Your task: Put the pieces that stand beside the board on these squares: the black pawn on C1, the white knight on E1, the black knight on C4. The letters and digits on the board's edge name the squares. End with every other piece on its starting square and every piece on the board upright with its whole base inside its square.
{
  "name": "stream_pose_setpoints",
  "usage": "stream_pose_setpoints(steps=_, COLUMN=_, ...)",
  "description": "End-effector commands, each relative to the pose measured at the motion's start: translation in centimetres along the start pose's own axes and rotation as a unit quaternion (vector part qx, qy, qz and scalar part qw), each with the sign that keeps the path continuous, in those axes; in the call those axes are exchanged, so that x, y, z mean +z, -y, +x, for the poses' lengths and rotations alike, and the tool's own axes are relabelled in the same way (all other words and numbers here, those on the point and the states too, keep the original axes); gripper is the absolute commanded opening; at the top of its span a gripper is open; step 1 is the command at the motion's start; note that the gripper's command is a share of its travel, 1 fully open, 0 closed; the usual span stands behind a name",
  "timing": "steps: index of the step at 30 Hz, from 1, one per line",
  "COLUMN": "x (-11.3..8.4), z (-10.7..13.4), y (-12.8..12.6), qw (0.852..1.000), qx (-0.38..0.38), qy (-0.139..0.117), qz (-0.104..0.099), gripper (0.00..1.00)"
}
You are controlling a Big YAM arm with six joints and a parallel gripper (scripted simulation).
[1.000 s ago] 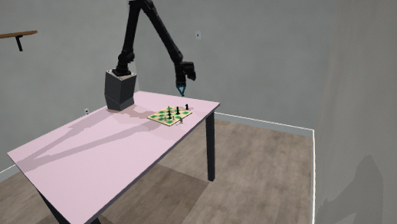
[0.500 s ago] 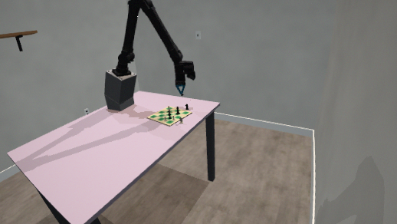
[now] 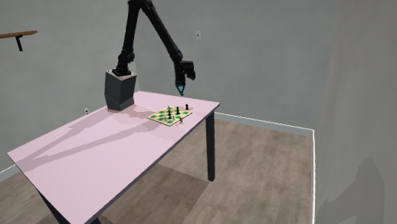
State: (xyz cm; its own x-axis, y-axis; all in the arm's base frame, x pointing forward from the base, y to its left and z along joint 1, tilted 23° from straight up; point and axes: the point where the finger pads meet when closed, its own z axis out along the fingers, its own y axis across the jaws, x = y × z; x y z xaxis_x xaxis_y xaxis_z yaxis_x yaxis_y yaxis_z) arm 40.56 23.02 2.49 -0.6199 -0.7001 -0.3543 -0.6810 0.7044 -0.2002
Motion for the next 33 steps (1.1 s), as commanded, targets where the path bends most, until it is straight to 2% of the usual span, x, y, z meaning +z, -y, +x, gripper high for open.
stream_pose_setpoints(steps=1, x=0.4, z=0.3, y=-0.4, qw=1.0, qx=-0.002, qy=-0.01, qz=-0.004, gripper=0.0)
stream_pose_setpoints(steps=15, x=0.4, z=0.3, y=-0.4, qw=1.0, qx=-0.002, qy=-0.01, qz=-0.004, gripper=0.0)
stream_pose_setpoints(steps=16, x=0.6, z=1.0, y=-0.2, qw=1.0, qx=-0.002, qy=-0.015, qz=-0.004, gripper=0.0)
stream_pose_setpoints(steps=17, x=-0.1, z=0.5, y=0.9, qw=1.0, qx=-0.001, qy=0.005, qz=0.002, gripper=0.0)
stream_pose_setpoints(steps=18, x=-0.7, z=1.4, y=1.8, qw=1.0, qx=-0.002, qy=0.013, qz=0.005, gripper=0.0)
stream_pose_setpoints(steps=20, x=-0.7, z=5.8, y=3.7, qw=1.0, qx=-0.009, qy=0.01, qz=0.006, gripper=0.0)
stream_pose_setpoints(steps=21, x=-0.7, z=5.8, y=3.7, qw=1.0, qx=-0.009, qy=0.01, qz=0.006, gripper=0.0)
stream_pose_setpoints(steps=22, x=-0.8, z=8.4, y=4.5, qw=1.0, qx=-0.013, qy=0.009, qz=0.006, gripper=0.0)
stream_pose_setpoints(steps=23, x=-0.8, z=8.4, y=4.5, qw=1.0, qx=-0.013, qy=0.009, qz=0.006, gripper=0.0)
stream_pose_setpoints(steps=24, x=-0.9, z=10.9, y=5.1, qw=1.0, qx=-0.017, qy=0.009, qz=0.007, gripper=0.0)
stream_pose_setpoints(steps=26, x=-0.9, z=10.9, y=5.1, qw=1.0, qx=-0.017, qy=0.009, qz=0.007, gripper=0.0)
stream_pose_setpoints(steps=28, x=-1.1, z=14.1, y=5.6, qw=1.0, qx=-0.022, qy=0.009, qz=0.008, gripper=0.0)
stream_pose_setpoints(steps=32, x=-1.2, z=14.8, y=5.7, qw=1.0, qx=-0.023, qy=0.009, qz=0.009, gripper=0.0)
stream_pose_setpoints(steps=33, x=-1.3, z=13.6, y=5.8, qw=0.999, qx=-0.03, qy=0.018, qz=0.011, gripper=0.0)
